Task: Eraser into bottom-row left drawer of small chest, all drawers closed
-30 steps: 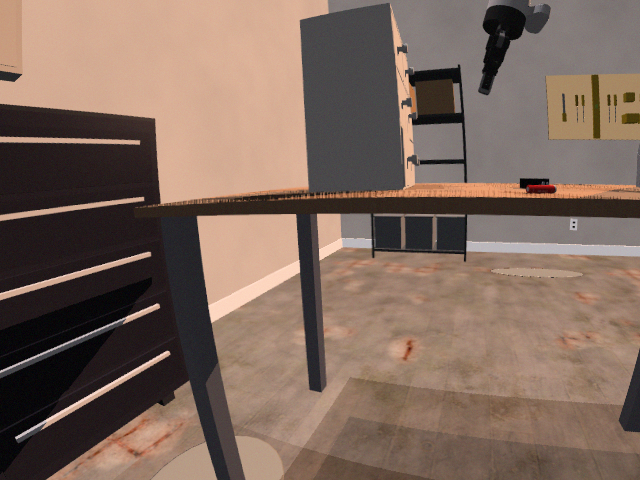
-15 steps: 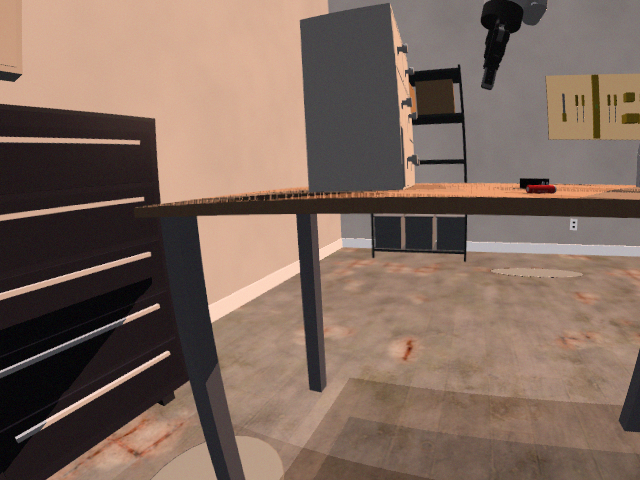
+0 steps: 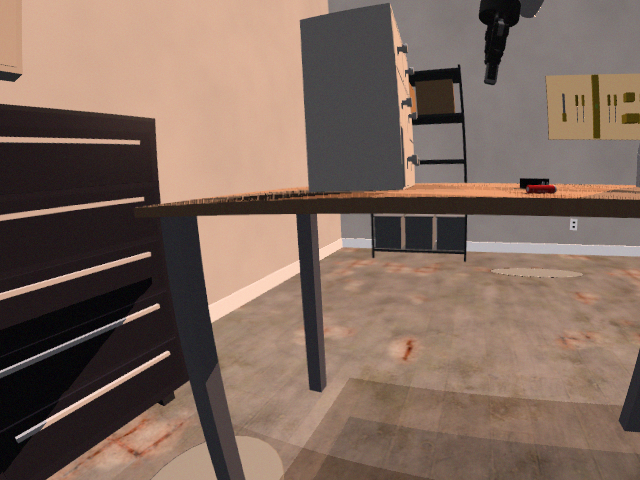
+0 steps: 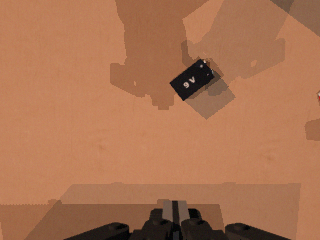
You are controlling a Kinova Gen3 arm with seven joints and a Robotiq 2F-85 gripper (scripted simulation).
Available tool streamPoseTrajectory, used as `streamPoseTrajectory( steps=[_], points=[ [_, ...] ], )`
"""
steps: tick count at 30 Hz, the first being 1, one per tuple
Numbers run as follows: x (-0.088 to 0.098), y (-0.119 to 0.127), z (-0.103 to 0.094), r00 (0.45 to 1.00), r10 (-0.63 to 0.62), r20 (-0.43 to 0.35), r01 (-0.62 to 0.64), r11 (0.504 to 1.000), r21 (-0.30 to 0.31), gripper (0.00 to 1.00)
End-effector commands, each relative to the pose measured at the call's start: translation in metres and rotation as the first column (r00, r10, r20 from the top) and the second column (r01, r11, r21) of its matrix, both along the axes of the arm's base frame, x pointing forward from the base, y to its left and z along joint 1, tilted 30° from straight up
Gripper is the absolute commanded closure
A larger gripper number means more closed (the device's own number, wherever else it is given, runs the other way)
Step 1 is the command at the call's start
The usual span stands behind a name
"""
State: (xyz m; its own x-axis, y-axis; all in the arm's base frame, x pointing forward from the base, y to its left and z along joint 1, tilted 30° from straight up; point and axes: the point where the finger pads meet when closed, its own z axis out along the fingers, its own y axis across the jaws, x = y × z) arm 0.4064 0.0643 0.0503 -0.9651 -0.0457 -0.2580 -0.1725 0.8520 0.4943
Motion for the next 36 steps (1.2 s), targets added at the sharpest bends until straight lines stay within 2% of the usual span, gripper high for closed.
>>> streamPoseTrajectory(
  steps=[1,36],
  points=[
    [0.001,-0.001,0.003,1.0,0.006,-0.002,-0.006,1.0,-0.002,1.0],
    [-0.013,-0.012,0.017,0.987,0.082,-0.14,-0.087,0.996,-0.025,1.0]
  ],
)
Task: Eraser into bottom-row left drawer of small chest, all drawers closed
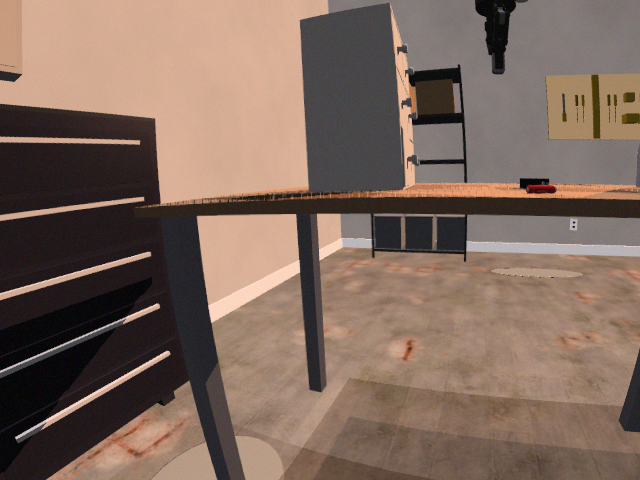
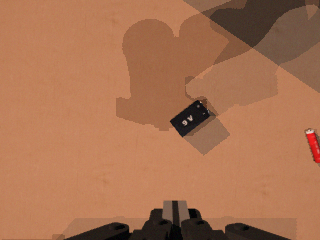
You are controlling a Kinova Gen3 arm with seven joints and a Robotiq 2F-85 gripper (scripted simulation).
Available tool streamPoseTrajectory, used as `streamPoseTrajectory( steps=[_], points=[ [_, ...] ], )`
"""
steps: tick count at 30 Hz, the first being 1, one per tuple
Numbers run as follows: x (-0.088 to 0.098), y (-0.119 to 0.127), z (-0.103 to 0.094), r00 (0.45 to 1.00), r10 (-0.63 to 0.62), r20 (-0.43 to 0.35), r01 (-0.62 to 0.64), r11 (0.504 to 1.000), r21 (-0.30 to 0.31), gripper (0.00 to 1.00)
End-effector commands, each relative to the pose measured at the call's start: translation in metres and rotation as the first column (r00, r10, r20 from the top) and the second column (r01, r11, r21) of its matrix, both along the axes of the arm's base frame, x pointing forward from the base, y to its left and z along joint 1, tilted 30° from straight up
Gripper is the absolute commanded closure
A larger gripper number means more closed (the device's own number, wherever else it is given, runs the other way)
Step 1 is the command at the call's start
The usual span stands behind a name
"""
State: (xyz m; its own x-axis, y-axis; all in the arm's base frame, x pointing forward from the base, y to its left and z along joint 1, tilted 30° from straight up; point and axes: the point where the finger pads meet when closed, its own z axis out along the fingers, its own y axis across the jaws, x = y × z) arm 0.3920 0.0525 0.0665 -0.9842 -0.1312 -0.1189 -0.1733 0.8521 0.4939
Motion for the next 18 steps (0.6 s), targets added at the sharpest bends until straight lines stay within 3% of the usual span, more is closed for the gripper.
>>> streamPoseTrajectory(
  steps=[1,18],
  points=[
    [0.0008,-0.0009,0.0015,1.0,0.005,-0.003,-0.005,1.0,-0.003,1.0],
    [-0.0027,-0.0037,0.0052,0.999,0.025,-0.037,-0.025,1.0,-0.009,1.0]
  ],
)
